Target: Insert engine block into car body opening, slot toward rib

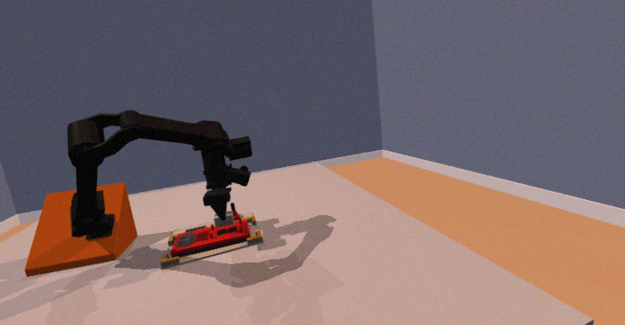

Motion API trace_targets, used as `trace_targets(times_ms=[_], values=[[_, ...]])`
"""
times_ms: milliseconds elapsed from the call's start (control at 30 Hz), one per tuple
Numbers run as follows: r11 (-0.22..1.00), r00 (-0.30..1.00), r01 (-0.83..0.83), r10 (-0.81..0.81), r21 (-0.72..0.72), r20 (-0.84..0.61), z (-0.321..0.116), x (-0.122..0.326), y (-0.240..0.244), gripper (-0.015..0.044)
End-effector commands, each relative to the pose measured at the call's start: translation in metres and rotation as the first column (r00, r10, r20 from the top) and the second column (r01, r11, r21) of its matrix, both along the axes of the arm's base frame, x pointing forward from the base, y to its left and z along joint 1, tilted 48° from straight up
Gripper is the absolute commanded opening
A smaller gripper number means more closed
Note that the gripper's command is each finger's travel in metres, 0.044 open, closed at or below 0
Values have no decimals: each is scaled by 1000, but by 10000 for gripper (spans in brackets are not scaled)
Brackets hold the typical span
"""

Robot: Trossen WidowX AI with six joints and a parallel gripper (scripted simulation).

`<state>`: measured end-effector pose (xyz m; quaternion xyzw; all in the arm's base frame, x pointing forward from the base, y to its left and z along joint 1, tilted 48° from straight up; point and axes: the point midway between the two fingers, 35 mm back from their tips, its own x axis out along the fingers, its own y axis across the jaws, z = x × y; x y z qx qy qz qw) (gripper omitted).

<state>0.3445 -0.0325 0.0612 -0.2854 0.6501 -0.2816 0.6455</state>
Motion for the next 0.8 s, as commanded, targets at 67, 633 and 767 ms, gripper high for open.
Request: trace_targets(times_ms=[67,633,767], values=[[1000,1000,8,-8,-5,12,0,0,-1,158],[995,990,-100,99,1,-105,0,0,-2,158],[999,998,-47,47,-3,-47,-1,0,-3,158]])
